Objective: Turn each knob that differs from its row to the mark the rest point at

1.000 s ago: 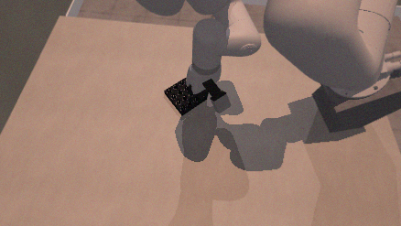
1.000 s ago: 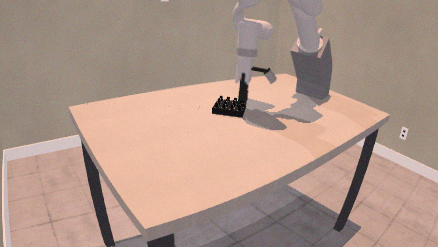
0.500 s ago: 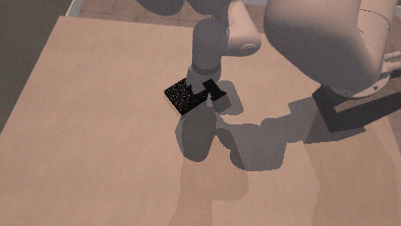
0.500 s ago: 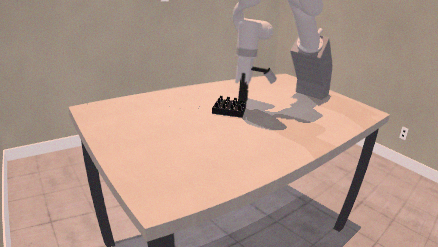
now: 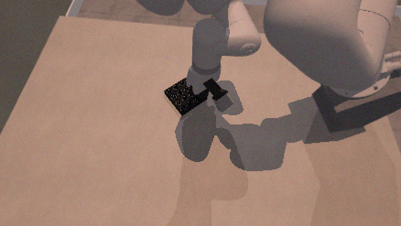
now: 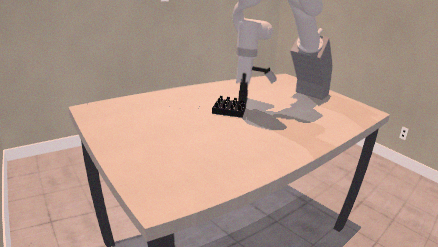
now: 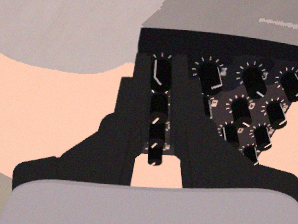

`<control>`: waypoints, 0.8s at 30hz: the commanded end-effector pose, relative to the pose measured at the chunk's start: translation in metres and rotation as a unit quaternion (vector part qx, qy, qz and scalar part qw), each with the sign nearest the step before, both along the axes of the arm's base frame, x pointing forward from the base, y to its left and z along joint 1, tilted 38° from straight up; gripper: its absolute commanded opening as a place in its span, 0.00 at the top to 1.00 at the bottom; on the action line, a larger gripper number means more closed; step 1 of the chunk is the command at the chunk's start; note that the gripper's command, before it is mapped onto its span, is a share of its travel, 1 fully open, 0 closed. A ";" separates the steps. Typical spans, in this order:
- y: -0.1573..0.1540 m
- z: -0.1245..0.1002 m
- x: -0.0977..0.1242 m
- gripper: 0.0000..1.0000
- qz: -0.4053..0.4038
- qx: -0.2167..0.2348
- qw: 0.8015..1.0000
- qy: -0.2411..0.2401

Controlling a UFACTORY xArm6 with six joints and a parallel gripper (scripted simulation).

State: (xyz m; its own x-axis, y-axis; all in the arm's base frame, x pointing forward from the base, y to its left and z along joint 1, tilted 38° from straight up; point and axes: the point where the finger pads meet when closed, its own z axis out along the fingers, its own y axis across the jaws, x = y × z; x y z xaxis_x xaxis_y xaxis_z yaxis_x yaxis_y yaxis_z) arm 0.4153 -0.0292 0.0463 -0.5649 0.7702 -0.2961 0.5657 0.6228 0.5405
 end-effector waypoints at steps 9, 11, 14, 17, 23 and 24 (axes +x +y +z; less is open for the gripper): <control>0.000 0.000 0.000 0.92 0.052 -0.040 0.998 -0.010; 0.000 0.000 0.000 0.92 0.065 -0.050 0.997 -0.012; 0.000 0.000 0.000 0.92 0.088 -0.068 0.994 -0.016; 0.000 0.000 0.000 0.92 0.112 -0.086 0.990 -0.021; 0.000 0.000 0.000 0.92 0.147 -0.113 0.982 -0.027; 0.000 0.000 0.000 0.92 0.157 -0.120 0.980 -0.028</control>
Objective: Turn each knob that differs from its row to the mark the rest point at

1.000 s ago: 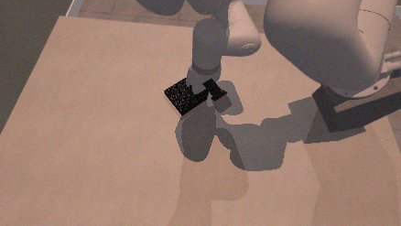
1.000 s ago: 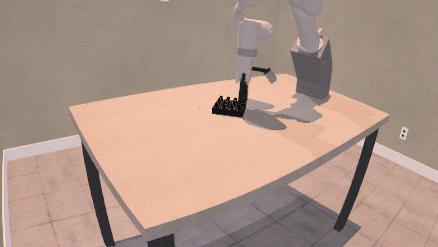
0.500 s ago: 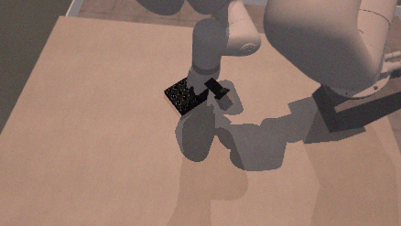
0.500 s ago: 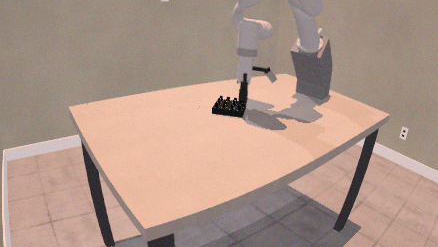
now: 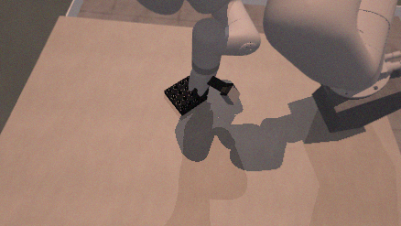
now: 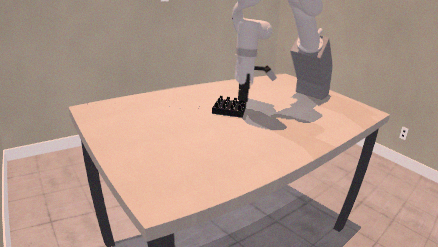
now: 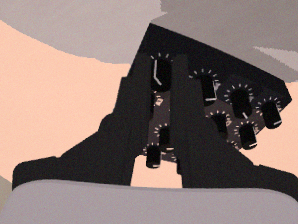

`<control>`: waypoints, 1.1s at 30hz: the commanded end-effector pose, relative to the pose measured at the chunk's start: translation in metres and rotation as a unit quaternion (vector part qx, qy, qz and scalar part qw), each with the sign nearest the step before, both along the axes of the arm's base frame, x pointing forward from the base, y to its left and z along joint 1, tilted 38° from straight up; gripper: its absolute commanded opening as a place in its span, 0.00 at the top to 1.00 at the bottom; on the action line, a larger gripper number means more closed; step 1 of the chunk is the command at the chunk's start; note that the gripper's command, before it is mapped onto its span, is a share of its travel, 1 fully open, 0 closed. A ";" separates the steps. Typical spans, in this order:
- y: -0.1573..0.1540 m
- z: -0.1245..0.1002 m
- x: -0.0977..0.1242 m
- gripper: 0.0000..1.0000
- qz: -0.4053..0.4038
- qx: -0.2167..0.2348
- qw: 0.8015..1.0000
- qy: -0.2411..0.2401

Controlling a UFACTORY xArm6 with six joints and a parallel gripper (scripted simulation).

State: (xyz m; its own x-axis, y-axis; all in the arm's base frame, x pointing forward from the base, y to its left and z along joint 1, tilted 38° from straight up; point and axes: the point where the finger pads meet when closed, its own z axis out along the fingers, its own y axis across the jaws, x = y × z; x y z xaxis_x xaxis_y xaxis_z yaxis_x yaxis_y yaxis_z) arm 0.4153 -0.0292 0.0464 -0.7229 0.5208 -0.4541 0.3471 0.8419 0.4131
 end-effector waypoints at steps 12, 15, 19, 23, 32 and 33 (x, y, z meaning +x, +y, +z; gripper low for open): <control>0.000 0.000 0.000 0.92 0.146 -0.114 0.982 -0.029; 0.000 0.000 0.000 0.92 0.156 -0.122 0.980 -0.031; 0.000 0.000 0.000 0.92 0.198 -0.153 0.967 -0.038; 0.000 0.000 0.000 0.92 0.238 -0.184 0.953 -0.045; 0.000 0.000 0.000 0.92 0.303 -0.233 0.922 -0.056; 0.000 0.000 0.000 0.92 0.311 -0.239 0.918 -0.058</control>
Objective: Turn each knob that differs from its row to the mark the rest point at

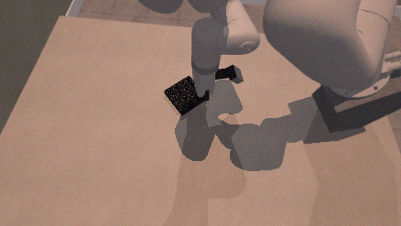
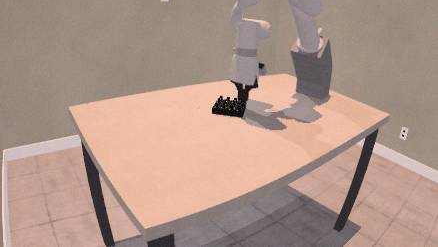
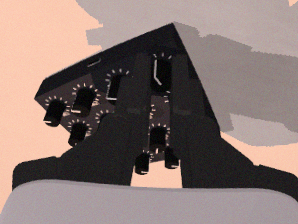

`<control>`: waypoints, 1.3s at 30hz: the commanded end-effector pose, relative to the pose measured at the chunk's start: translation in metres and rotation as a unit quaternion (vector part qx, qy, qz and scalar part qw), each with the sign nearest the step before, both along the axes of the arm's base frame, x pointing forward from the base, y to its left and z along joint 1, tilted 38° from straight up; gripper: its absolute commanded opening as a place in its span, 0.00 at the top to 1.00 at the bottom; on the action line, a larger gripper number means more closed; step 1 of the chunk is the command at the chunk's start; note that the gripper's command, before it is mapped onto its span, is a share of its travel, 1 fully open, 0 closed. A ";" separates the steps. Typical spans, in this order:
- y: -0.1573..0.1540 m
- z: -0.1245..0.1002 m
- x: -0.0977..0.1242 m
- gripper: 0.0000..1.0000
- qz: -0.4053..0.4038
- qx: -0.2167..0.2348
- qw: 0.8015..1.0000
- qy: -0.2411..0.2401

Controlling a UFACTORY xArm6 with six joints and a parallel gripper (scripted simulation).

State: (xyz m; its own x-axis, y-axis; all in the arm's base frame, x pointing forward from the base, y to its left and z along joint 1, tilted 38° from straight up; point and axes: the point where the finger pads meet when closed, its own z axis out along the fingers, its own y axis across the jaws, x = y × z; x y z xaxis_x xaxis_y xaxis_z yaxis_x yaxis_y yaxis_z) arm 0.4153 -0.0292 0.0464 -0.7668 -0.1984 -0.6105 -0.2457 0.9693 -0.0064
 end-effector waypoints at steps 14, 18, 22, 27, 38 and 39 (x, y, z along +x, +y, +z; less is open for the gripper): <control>0.000 0.000 0.000 0.92 0.121 -0.097 0.988 -0.027; 0.000 0.000 0.000 0.92 0.138 -0.109 0.984 -0.030; 0.000 0.000 0.000 0.92 0.156 -0.123 0.979 -0.034; 0.000 0.000 0.000 0.92 0.172 -0.136 0.975 -0.037; 0.000 0.000 0.000 0.92 0.187 -0.147 0.971 -0.039; 0.000 0.000 0.000 0.92 0.187 -0.147 0.970 -0.039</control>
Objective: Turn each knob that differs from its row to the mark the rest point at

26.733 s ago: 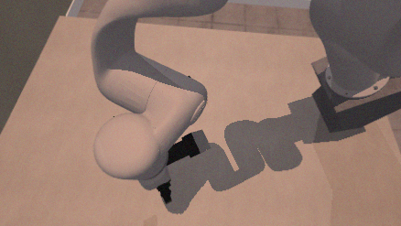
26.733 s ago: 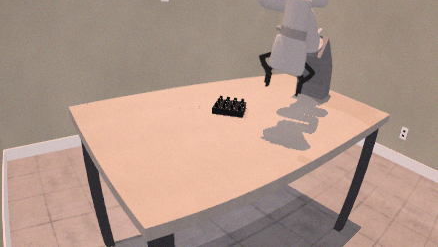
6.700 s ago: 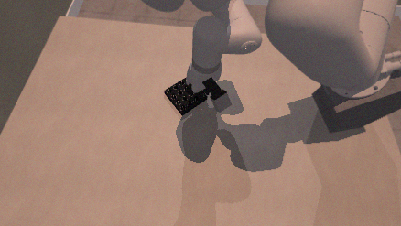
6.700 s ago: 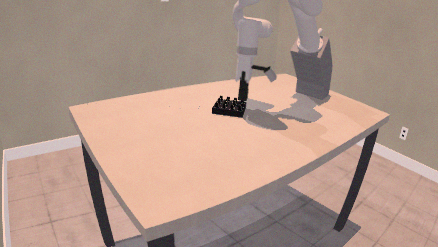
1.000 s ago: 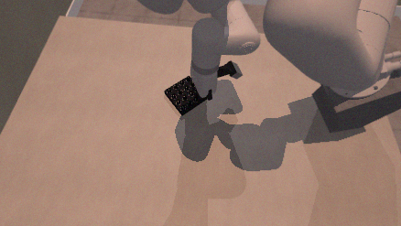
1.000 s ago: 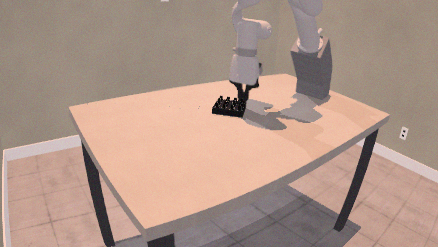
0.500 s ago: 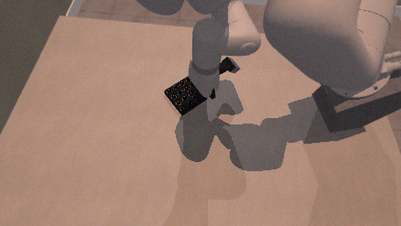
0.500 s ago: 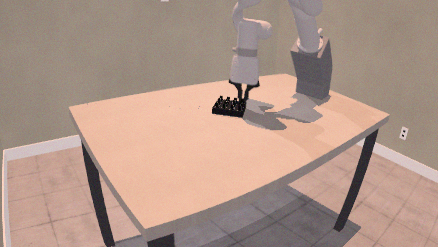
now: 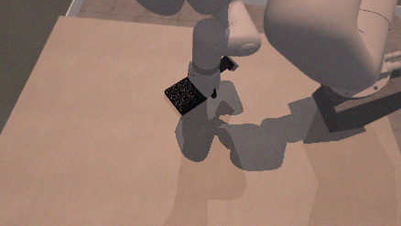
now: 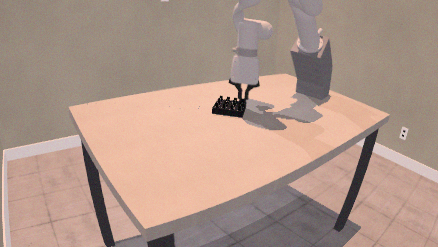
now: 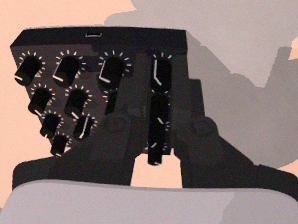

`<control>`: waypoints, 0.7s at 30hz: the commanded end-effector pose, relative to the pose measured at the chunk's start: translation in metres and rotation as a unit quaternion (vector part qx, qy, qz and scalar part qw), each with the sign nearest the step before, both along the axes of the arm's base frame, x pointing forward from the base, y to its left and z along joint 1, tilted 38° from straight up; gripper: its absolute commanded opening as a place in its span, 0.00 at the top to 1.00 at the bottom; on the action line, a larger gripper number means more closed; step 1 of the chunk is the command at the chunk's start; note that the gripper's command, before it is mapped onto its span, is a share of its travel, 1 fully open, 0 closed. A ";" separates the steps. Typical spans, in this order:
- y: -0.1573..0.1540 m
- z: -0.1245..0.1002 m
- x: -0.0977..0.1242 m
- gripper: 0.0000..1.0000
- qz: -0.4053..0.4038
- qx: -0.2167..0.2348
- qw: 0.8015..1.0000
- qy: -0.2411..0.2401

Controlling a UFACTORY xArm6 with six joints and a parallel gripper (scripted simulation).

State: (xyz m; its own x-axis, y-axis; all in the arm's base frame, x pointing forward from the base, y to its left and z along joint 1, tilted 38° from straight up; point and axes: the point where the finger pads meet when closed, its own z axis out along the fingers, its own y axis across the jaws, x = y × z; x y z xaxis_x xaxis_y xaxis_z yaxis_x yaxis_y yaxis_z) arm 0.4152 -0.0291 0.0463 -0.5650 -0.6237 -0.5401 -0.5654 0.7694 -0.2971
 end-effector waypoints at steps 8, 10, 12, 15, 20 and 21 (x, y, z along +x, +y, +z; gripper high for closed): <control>0.000 0.001 0.000 0.92 0.004 -0.003 1.000 -0.002; 0.000 0.001 0.000 0.92 0.004 -0.003 1.000 -0.002; 0.000 0.001 0.000 0.92 0.004 -0.003 1.000 -0.002; 0.000 0.001 0.000 0.92 0.004 -0.003 1.000 -0.002; 0.000 0.001 0.000 0.81 0.004 -0.003 1.000 -0.002; 0.000 0.001 0.000 0.81 0.004 -0.003 1.000 -0.002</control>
State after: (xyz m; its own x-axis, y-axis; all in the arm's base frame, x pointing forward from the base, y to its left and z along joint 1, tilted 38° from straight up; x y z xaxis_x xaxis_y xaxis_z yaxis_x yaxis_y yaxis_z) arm 0.4151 -0.0291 0.0463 -0.5592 -0.6316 -0.5371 -0.5709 0.7631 -0.3030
